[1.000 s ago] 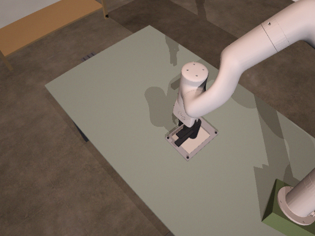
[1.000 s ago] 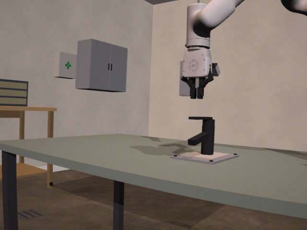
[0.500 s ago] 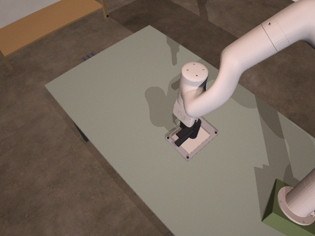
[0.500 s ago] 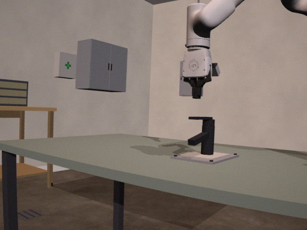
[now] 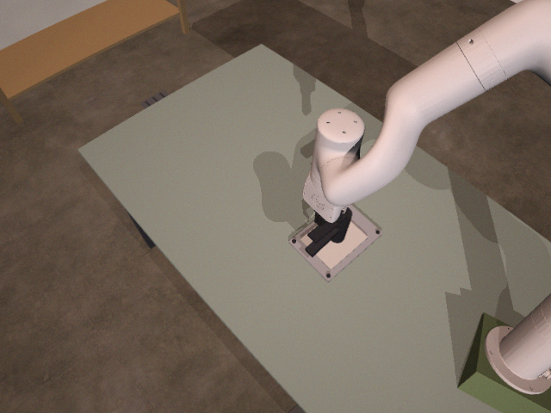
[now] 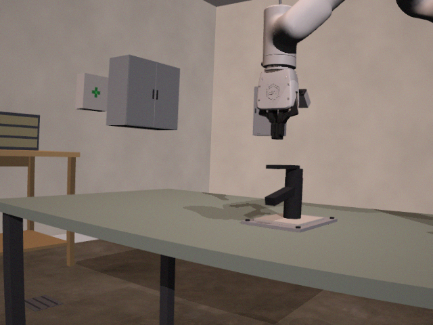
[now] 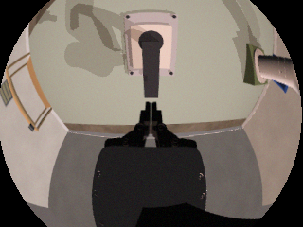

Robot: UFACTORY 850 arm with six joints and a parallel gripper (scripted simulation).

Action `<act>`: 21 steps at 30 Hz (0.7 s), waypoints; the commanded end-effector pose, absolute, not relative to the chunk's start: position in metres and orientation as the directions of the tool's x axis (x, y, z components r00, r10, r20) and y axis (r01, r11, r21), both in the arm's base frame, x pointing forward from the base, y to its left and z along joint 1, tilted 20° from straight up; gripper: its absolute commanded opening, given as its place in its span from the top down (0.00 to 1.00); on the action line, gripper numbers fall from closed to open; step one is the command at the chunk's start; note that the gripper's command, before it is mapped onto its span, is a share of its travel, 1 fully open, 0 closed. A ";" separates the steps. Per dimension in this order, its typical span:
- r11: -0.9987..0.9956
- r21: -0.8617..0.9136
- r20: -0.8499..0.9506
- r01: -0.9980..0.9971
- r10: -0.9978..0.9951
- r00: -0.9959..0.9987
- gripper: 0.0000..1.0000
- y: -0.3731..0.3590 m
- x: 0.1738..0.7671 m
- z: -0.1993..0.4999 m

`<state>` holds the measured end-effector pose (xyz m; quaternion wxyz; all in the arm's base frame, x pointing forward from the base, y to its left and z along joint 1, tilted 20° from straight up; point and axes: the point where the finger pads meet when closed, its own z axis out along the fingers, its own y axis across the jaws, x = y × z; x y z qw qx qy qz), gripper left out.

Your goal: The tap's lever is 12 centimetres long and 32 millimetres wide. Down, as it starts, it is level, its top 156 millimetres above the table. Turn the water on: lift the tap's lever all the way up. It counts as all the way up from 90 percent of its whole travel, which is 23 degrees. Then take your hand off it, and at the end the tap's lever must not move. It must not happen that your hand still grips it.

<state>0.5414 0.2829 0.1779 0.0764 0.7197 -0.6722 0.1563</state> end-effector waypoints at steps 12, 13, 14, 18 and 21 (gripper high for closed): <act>-0.085 -0.102 0.327 -0.991 -0.944 0.047 0.29 0.284 0.542 0.179; -0.085 -0.102 0.327 -0.991 -0.944 0.047 0.29 0.284 0.542 0.179; -0.085 -0.102 0.327 -0.991 -0.944 0.047 0.29 0.284 0.542 0.179; -0.085 -0.102 0.327 -0.991 -0.944 0.047 0.29 0.284 0.542 0.179; -0.085 -0.102 0.327 -0.991 -0.944 0.047 0.29 0.284 0.542 0.179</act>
